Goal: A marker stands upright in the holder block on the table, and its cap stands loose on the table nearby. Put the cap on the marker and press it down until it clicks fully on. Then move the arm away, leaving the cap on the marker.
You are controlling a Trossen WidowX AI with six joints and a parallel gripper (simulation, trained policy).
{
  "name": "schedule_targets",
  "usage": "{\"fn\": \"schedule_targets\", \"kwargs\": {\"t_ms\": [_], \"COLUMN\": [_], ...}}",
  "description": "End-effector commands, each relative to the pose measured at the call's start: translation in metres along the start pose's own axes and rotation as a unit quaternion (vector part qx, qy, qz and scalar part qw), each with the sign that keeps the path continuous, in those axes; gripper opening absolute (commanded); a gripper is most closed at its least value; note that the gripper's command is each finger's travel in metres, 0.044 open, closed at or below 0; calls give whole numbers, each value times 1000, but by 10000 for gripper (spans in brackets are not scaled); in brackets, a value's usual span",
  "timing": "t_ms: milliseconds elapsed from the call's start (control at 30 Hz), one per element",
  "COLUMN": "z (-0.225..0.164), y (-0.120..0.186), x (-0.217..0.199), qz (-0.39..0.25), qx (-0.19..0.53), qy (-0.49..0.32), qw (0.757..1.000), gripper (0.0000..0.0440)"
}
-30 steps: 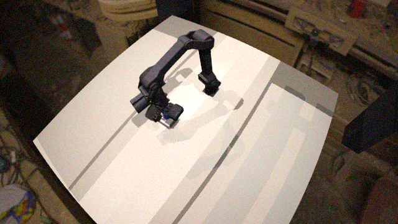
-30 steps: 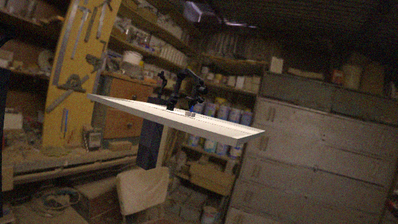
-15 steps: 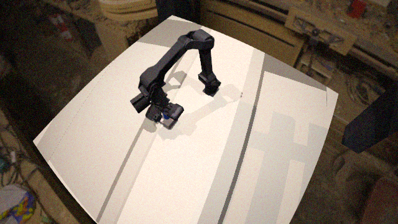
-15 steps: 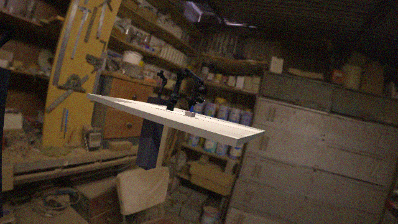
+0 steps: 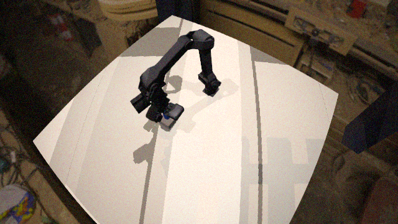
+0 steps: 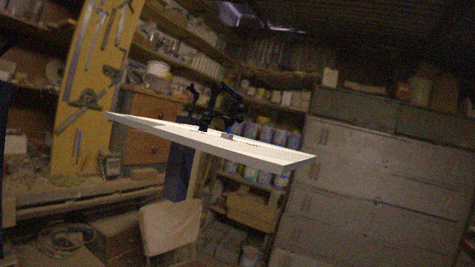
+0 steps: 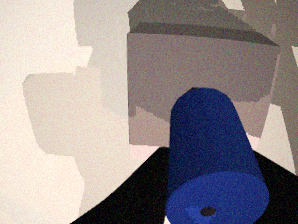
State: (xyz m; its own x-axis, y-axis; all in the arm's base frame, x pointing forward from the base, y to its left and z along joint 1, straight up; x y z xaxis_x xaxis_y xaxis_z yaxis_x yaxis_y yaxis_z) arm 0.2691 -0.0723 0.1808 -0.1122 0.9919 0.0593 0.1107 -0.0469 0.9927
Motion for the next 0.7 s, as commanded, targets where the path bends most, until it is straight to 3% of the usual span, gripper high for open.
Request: {"fn": "schedule_targets", "kwargs": {"t_ms": [0,533,667], "z": [-2,-2,-6], "y": [-16,-15,-16], "x": [-6,-7,-5], "qz": [-10,-21,-18], "qx": [27,19,23], "qy": [-2,13,19], "qw": [1000,999,999], "gripper": [118,148,175]}}
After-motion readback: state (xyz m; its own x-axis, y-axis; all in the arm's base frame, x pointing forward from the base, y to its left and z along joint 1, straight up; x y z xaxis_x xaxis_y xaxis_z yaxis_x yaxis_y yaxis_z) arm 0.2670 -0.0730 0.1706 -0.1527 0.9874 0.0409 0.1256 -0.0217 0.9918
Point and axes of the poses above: the point midway between the two fingers, 35 mm back from their tips, its own y axis back along the fingers, its own x axis across the jaws, z = x × y, the point moved 9 cm from there along y, back along the fingers, and after that the axes turned 4 degrees about y, right-handed, at the moved point
